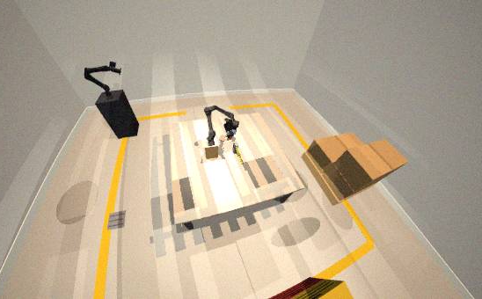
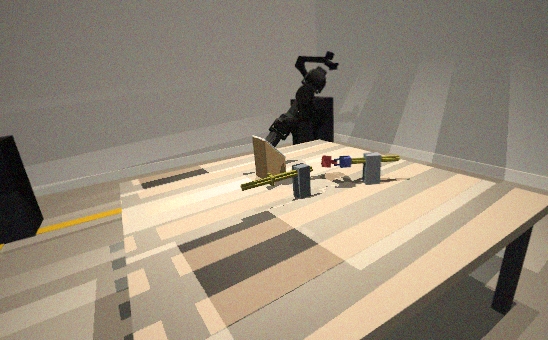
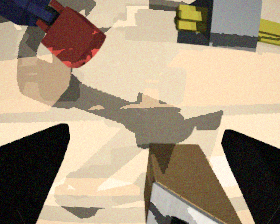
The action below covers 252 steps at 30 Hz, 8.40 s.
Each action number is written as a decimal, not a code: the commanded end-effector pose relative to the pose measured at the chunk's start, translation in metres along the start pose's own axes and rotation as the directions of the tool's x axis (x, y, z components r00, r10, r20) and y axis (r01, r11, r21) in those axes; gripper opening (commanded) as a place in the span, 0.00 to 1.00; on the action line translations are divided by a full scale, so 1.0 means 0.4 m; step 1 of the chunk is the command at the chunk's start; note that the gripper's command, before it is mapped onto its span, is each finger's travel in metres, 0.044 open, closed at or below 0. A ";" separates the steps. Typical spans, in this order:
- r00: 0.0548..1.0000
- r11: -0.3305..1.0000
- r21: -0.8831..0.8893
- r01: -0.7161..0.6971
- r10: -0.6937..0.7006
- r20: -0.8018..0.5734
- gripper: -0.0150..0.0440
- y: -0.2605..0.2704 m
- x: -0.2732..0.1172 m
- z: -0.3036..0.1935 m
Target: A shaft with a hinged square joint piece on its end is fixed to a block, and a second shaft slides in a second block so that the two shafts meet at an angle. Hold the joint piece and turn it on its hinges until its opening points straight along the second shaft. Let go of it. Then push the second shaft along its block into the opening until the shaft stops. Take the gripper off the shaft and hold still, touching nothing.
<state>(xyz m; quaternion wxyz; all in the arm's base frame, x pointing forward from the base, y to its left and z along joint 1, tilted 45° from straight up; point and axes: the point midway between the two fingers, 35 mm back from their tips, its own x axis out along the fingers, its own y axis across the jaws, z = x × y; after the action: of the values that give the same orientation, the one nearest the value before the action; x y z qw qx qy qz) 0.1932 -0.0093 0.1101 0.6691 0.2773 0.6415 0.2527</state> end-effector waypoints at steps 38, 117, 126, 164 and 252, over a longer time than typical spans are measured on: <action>0.999 0.502 0.864 0.036 -0.021 -0.029 1.00 0.010 0.028 -0.007; 0.996 -0.641 0.768 0.005 -0.062 -0.059 1.00 0.064 0.249 0.041; 0.997 -0.640 0.769 0.007 -0.058 -0.057 1.00 0.149 0.250 0.103; 0.997 -0.640 0.769 0.009 -0.056 -0.058 0.56 0.153 0.323 0.104; 0.997 -0.640 0.769 0.009 -0.056 -0.058 0.56 0.153 0.323 0.104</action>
<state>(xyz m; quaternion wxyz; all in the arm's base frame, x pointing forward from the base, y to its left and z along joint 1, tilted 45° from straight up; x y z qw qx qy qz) 0.2429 0.1223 0.0619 0.0522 0.7025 0.5030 -0.5008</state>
